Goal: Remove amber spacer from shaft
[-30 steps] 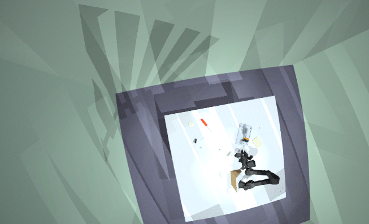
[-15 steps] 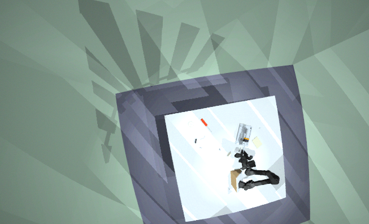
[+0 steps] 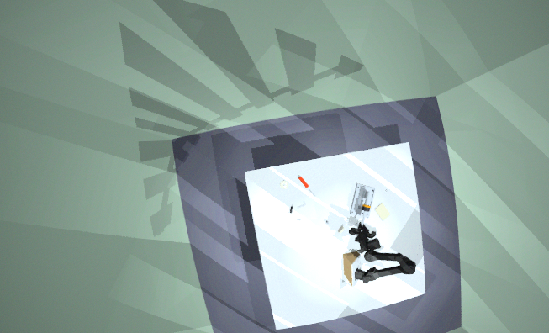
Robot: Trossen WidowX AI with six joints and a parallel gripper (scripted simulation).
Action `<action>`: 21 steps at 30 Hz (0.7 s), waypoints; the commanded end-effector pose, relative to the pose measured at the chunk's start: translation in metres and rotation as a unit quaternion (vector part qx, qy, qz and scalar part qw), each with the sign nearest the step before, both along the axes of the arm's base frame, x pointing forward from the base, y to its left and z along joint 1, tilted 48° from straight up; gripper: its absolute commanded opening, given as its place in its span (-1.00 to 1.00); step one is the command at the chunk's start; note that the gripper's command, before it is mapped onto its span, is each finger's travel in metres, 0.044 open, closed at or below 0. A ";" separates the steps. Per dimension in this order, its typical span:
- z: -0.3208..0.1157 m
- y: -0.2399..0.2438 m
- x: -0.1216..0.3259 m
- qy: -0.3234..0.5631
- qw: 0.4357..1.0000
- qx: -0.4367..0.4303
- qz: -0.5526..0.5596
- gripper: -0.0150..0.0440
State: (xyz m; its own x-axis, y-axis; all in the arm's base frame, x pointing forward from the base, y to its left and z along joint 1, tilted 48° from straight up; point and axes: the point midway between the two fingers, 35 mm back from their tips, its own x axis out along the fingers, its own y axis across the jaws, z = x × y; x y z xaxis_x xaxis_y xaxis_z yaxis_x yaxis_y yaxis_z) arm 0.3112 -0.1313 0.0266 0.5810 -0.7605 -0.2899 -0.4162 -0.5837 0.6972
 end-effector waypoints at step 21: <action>-0.002 0.002 -0.004 0.000 1.000 0.002 0.001 -0.49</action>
State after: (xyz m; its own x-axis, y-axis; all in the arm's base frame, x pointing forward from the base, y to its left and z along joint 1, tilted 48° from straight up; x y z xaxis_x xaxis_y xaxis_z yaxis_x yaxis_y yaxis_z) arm 0.3095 -0.1303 0.0261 0.5823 -0.7596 -0.2897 -0.4160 -0.5846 0.6966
